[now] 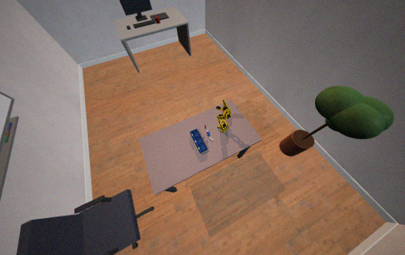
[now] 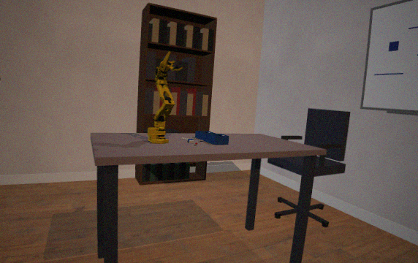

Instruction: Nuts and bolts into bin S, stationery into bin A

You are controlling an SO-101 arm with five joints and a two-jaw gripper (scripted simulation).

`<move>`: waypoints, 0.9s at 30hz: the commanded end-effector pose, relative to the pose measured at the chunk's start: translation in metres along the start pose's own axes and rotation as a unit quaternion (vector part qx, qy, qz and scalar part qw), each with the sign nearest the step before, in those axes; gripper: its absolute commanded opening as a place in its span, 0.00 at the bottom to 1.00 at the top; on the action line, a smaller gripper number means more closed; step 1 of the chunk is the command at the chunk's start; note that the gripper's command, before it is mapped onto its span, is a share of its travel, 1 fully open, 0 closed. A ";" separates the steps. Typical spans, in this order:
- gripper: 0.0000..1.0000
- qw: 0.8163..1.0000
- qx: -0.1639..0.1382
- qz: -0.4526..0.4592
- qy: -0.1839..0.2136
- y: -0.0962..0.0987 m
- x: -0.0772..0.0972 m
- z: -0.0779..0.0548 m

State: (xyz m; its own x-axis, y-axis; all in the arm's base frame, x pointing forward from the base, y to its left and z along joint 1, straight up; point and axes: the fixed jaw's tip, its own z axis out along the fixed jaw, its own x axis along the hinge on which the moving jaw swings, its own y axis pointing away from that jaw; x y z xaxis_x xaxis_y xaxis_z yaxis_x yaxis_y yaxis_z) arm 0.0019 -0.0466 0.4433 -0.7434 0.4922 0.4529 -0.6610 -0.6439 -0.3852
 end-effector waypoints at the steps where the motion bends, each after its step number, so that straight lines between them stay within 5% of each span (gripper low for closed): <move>1: 1.00 0.997 0.012 -0.042 0.060 -0.014 0.018 -0.007; 6: 1.00 0.993 0.028 -0.068 0.089 -0.022 0.028 -0.011; 7: 1.00 0.996 0.041 -0.056 0.060 -0.019 0.022 -0.012; 21: 1.00 0.961 0.091 -0.177 0.189 -0.056 0.057 -0.043; 27: 1.00 0.955 0.098 -0.194 0.204 -0.060 0.058 -0.051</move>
State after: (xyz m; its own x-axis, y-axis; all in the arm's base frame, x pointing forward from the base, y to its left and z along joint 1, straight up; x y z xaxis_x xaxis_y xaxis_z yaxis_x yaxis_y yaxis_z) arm -0.0094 0.0417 0.4523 -0.4971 0.8450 0.1971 -0.8676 -0.4867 -0.1016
